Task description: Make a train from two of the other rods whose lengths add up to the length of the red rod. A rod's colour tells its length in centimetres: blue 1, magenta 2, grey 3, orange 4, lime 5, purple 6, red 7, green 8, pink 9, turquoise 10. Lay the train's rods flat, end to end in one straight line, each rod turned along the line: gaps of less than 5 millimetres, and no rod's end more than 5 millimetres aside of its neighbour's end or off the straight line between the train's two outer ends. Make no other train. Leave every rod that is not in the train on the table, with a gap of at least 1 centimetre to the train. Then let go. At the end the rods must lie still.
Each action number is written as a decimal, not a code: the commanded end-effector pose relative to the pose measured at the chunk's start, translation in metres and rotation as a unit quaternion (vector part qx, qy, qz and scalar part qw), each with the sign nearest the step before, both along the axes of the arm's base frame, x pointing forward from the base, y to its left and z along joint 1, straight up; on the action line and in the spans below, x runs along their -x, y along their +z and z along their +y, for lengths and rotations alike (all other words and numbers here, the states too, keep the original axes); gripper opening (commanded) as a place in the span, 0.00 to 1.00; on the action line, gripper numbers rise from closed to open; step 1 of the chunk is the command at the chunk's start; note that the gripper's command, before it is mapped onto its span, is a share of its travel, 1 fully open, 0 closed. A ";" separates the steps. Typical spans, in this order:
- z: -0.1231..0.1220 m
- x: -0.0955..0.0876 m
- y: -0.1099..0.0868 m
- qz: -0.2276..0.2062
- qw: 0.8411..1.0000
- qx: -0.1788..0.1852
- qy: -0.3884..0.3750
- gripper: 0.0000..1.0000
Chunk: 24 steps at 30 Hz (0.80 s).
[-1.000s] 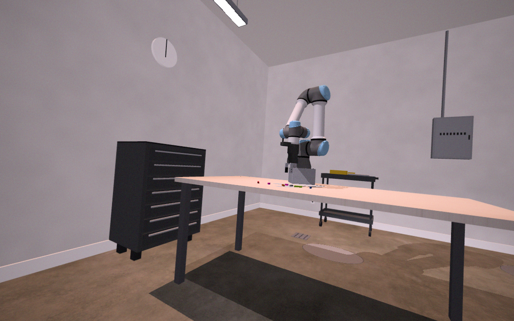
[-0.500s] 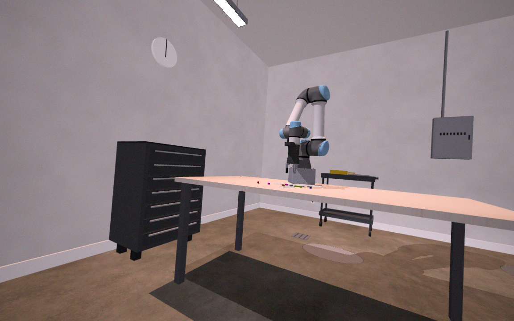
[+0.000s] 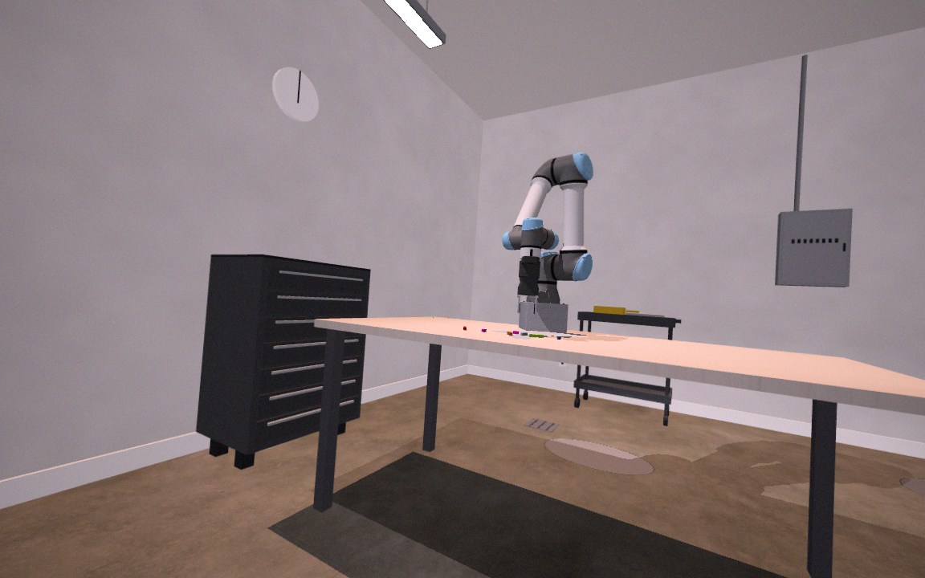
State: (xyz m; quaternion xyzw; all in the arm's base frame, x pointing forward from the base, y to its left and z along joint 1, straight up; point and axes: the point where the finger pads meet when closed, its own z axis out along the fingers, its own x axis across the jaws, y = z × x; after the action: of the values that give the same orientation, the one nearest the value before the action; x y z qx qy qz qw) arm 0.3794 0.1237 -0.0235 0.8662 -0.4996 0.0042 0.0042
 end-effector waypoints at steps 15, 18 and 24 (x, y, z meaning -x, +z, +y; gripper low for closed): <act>0.020 0.002 -0.004 0.002 0.952 -0.002 0.306 1.00; 0.021 0.003 -0.004 0.002 0.947 -0.002 0.322 1.00; 0.026 0.006 -0.006 0.003 0.902 -0.001 0.431 1.00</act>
State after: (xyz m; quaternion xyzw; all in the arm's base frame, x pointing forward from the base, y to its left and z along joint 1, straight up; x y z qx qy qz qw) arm 0.3748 0.1471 -0.0286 0.9896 -0.1436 0.0023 0.0049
